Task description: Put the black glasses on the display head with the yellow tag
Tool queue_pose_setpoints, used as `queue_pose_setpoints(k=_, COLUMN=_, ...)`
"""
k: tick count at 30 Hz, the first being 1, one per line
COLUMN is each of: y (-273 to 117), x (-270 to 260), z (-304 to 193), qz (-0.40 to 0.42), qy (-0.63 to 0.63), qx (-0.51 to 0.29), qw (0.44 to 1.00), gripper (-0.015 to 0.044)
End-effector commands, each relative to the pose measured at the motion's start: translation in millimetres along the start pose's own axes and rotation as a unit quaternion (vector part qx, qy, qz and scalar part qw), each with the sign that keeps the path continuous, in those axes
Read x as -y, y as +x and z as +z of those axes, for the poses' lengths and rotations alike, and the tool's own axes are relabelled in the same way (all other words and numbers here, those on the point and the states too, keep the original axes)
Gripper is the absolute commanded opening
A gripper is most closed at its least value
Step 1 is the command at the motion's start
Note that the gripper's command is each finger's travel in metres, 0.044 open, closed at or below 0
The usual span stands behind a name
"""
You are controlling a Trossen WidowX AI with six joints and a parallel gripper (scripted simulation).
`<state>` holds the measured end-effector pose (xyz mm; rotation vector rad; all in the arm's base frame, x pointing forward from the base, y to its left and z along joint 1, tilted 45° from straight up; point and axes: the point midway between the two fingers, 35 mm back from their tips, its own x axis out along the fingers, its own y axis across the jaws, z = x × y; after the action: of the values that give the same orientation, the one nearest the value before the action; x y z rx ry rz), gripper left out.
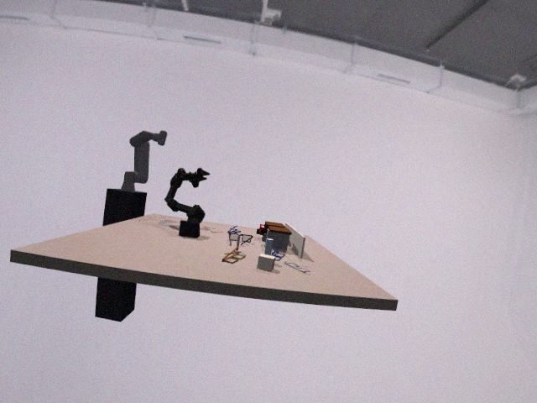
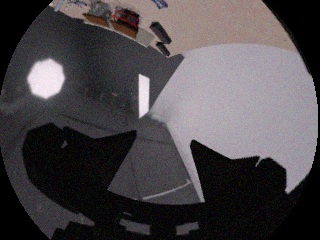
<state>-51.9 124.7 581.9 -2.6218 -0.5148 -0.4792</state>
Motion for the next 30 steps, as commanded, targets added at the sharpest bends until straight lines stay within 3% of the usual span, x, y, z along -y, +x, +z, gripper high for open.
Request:
queue_pose_setpoints(k=1, y=0, x=0, z=0, qz=0.000, qy=0.000, qx=0.000, qw=1.000, gripper=0.0426)
queue_pose_setpoints(k=8, y=0, x=0, z=0, qz=0.000, qy=0.000, qx=0.000, qw=1.000, gripper=0.0440)
queue_pose_setpoints(k=17, y=72, x=-92, z=13, qz=0.082, qy=0.188, qx=0.080, qw=0.975, gripper=0.0204)
queue_pose_setpoints(k=25, y=122, x=-173, z=46, qz=0.181, qy=0.340, qx=0.123, qw=0.915, gripper=0.0200)
queue_pose_setpoints(k=30, y=149, x=-233, z=85, qz=0.257, qy=0.450, qx=0.150, qw=0.842, gripper=0.0200)
